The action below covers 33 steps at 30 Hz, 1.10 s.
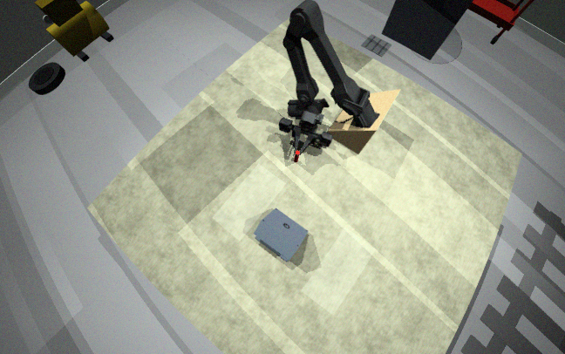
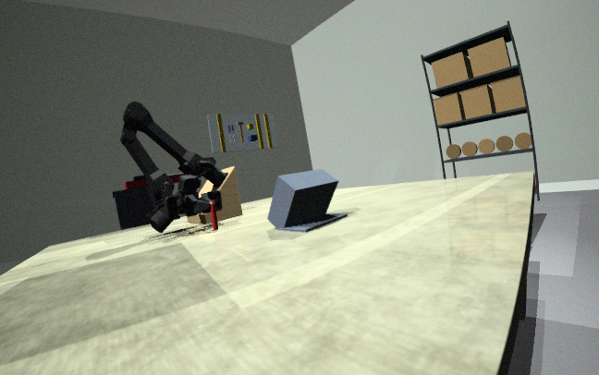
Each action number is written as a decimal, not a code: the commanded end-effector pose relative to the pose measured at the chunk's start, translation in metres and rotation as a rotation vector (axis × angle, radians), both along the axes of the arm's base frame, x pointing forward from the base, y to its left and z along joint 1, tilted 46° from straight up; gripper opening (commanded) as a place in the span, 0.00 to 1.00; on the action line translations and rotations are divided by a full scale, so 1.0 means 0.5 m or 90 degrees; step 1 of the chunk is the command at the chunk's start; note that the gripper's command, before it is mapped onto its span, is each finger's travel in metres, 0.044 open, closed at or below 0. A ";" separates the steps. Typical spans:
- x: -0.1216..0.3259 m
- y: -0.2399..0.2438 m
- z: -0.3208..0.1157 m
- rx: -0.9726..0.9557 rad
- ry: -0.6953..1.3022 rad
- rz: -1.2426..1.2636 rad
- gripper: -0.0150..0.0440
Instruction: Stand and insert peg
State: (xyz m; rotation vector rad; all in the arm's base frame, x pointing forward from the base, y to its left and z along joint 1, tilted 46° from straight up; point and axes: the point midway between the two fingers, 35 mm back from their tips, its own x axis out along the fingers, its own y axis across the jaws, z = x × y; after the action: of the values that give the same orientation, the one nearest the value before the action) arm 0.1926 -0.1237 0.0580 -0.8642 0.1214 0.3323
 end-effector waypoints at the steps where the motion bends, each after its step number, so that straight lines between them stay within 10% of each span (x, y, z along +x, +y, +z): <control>1: 0.000 0.000 0.000 0.000 0.000 0.000 0.44; 26: 0.000 0.000 0.000 0.000 0.000 0.000 0.47; 33: 0.000 0.000 0.000 0.000 0.000 0.000 0.79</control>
State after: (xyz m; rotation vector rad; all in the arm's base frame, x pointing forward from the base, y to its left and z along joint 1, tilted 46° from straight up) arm 0.1925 -0.1238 0.0580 -0.8649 0.1215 0.3322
